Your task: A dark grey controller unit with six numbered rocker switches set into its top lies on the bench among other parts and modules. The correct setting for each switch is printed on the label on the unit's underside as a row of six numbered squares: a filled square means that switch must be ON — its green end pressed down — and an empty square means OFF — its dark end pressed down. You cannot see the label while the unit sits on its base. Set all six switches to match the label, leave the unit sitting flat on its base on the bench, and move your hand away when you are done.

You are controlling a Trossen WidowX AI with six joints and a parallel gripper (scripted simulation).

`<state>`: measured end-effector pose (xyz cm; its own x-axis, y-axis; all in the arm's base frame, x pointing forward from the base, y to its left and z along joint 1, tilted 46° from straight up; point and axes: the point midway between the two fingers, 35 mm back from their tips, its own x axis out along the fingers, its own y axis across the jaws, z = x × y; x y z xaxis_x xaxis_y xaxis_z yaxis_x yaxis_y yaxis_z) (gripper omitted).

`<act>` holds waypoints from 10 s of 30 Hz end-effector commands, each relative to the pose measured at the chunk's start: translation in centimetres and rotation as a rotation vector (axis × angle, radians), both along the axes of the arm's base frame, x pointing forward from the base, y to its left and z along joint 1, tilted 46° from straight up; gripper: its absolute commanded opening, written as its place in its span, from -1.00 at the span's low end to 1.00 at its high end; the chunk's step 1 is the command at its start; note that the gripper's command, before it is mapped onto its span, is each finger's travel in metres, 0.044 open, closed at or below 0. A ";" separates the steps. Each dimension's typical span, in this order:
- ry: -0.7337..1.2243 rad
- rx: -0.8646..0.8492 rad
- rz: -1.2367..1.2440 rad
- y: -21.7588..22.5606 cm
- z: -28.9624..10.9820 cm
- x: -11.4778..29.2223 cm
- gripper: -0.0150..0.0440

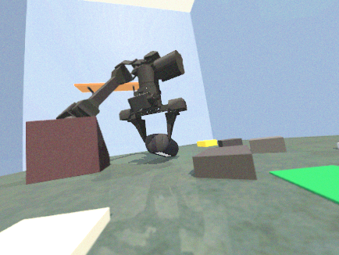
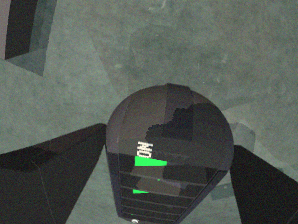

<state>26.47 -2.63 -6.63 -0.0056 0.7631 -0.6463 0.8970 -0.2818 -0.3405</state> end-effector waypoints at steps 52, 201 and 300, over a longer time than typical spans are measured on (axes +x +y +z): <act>0.016 -0.093 0.030 -0.2 4.2 1.6 0.64; 0.069 -0.261 0.095 4.9 14.1 6.7 0.65; 0.010 -0.077 0.027 10.7 17.7 9.8 0.65</act>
<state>36.30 7.43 11.09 -0.0207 0.7109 -0.7030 0.9000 -0.2929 -0.3228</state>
